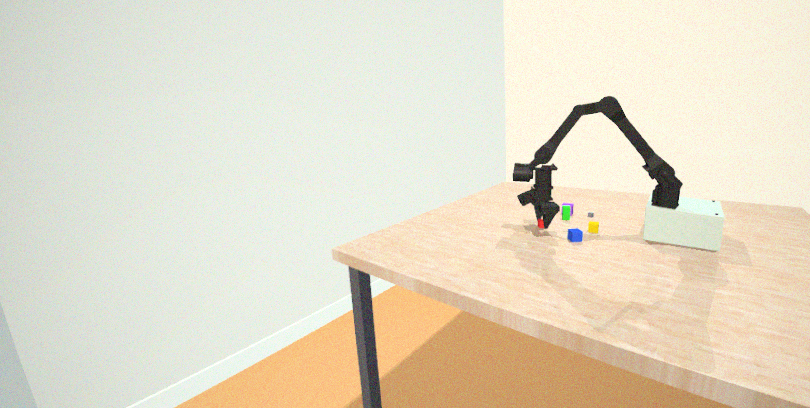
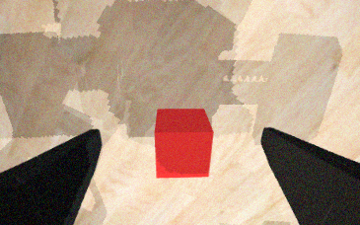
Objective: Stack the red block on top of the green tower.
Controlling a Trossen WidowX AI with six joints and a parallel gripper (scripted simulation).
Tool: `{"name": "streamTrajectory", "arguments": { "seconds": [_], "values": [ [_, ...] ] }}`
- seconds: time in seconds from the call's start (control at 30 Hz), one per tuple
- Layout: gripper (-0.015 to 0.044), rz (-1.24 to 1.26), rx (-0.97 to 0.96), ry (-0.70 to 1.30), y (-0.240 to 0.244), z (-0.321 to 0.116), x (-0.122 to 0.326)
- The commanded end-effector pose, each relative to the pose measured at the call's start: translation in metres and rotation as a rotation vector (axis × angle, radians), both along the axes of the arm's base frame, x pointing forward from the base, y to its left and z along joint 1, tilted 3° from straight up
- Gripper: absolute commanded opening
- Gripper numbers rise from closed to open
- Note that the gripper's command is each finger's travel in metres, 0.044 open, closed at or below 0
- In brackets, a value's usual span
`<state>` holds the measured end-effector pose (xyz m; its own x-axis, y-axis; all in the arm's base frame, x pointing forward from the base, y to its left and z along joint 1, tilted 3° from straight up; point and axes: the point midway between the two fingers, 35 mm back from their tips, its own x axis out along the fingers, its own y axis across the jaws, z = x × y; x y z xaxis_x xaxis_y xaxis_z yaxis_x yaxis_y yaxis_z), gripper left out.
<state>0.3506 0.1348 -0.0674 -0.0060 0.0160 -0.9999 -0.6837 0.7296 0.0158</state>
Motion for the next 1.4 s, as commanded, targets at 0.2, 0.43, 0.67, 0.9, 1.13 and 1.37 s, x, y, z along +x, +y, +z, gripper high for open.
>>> {"name": "streamTrajectory", "arguments": {
  "seconds": [0.2,0.43,0.67,0.9,1.13,1.37],
  "values": [
    [0.0309,-0.003,0.003,0.003,0.000,0.000,-0.001],
    [0.0125,-0.003,0.003,0.003,0.000,0.000,-0.001],
    [0.0078,-0.003,0.003,0.003,0.000,0.000,-0.001],
    [0.0000,-0.003,0.003,0.002,0.000,0.020,0.000],
    [0.0000,-0.003,0.003,0.002,-0.001,0.058,0.001],
    [0.0000,-0.003,0.003,0.002,-0.002,0.098,0.001]
  ]
}}
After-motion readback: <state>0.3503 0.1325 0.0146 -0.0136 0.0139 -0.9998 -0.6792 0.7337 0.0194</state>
